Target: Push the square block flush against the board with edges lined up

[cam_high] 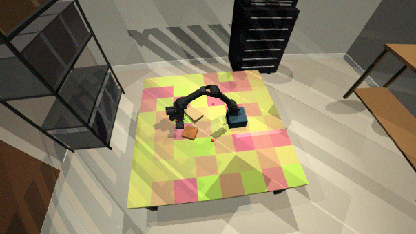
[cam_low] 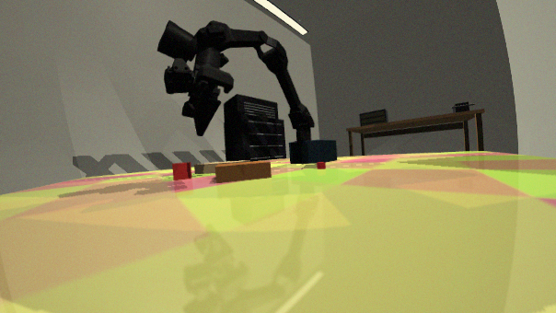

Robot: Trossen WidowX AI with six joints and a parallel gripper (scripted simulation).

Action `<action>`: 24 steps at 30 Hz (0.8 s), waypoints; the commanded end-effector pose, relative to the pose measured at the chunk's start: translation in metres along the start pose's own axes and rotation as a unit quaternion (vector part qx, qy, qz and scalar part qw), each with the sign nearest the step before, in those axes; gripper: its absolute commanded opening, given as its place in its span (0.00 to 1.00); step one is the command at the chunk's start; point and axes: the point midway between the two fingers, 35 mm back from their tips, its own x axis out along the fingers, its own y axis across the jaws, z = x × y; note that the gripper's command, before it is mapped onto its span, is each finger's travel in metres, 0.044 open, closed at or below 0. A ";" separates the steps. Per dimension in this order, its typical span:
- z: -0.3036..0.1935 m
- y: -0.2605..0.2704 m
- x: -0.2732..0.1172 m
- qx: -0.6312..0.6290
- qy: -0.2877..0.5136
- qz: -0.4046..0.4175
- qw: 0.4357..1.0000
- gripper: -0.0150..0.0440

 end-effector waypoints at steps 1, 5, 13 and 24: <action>-0.007 -0.014 0.013 0.067 0.026 -0.023 0.997 0.25; -0.012 -0.026 0.020 0.128 0.043 -0.044 0.990 0.25; -0.018 -0.040 0.027 0.194 0.059 -0.069 0.977 0.25; -0.026 -0.046 0.080 0.194 0.059 -0.069 0.977 0.25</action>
